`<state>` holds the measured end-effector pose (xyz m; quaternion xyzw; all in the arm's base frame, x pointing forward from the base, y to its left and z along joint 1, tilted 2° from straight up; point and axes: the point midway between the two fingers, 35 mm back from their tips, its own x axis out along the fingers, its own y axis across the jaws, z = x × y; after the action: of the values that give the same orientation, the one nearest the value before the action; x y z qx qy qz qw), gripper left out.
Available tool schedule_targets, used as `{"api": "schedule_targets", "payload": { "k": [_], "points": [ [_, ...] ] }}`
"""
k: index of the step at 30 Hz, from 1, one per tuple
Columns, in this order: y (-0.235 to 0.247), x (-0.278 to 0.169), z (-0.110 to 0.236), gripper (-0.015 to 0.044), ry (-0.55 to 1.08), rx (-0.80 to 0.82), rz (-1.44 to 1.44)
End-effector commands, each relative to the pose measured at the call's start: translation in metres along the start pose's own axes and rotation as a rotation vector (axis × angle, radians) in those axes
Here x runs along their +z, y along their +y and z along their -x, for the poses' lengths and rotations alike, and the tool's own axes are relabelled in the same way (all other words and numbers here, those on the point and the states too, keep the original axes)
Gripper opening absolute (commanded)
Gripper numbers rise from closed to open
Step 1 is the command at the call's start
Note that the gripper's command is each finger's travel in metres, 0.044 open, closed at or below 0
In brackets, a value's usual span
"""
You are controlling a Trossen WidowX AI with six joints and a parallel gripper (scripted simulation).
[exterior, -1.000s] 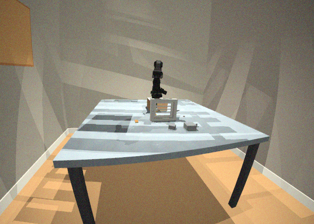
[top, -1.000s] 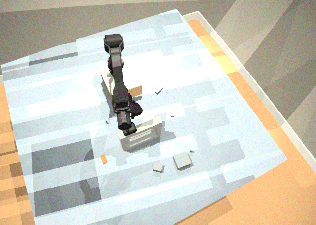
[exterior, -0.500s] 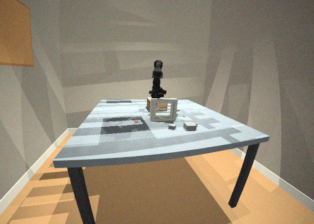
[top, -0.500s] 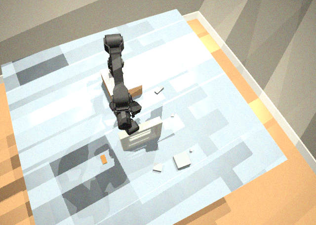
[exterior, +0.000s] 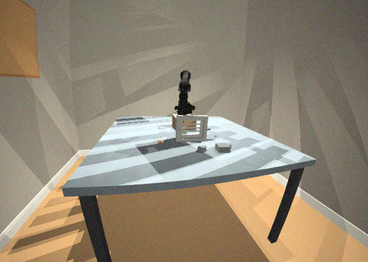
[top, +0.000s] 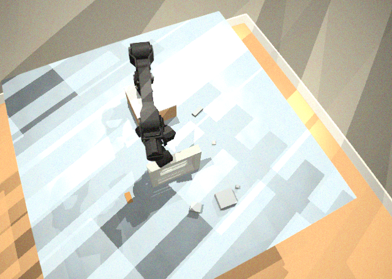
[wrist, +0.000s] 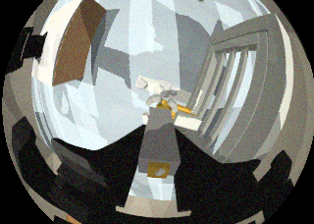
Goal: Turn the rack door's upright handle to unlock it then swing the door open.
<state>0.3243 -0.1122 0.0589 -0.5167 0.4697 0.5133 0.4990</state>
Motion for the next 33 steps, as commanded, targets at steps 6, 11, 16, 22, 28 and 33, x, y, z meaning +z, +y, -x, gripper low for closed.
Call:
{"api": "schedule_targets", "payload": {
  "k": [6, 11, 16, 22, 28, 33],
  "points": [
    [0.004, 0.004, -0.001, 0.0017, -0.006, -0.001, -0.135],
    [0.008, 0.006, -0.001, 0.0017, -0.006, 0.000, -0.241],
    [0.012, 0.009, -0.001, 0.0017, -0.006, 0.001, -0.344],
    [0.019, 0.015, -0.001, 0.0017, -0.007, 0.002, -0.458],
    [0.027, 0.022, -0.001, 0.0017, -0.007, 0.003, -0.567],
    [0.034, 0.029, -0.001, 0.0017, -0.007, 0.004, -0.656]
  ]
}}
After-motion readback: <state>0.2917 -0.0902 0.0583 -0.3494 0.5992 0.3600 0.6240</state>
